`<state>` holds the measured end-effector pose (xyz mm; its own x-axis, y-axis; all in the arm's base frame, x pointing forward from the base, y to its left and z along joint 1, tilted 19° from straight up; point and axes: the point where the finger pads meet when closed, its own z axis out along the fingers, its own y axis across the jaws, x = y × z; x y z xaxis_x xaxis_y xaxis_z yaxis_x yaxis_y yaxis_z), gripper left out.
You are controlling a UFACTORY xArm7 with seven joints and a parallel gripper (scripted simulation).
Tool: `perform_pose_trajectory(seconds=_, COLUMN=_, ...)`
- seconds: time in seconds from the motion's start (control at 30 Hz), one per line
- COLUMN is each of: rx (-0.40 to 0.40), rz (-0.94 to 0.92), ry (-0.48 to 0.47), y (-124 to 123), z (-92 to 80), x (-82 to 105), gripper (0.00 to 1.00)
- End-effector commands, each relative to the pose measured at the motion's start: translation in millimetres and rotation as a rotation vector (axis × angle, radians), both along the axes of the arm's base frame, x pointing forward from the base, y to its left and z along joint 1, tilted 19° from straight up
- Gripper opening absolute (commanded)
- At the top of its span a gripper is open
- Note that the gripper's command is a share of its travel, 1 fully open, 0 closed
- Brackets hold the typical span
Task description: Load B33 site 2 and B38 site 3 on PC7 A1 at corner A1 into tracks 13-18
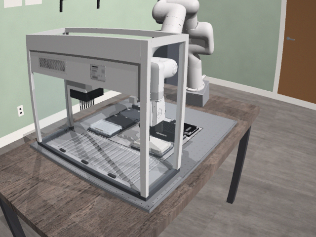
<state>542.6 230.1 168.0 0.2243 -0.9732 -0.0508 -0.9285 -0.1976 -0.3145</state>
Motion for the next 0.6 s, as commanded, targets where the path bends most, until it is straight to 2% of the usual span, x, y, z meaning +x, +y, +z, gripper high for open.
perform_pose_trajectory(seconds=0.0, rx=0.003, rz=0.000, ry=-0.006, y=1.3, z=-2.7, x=3.2, gripper=1.00)
perform_pose_trajectory(seconds=0.23, rx=0.003, rz=0.000, ry=-0.006, y=2.3, z=-10.6, x=5.7, gripper=1.00)
perform_pose_trajectory(seconds=0.57, rx=0.003, rz=0.000, ry=-0.006, y=2.3, z=-10.7, x=5.7, gripper=1.00)
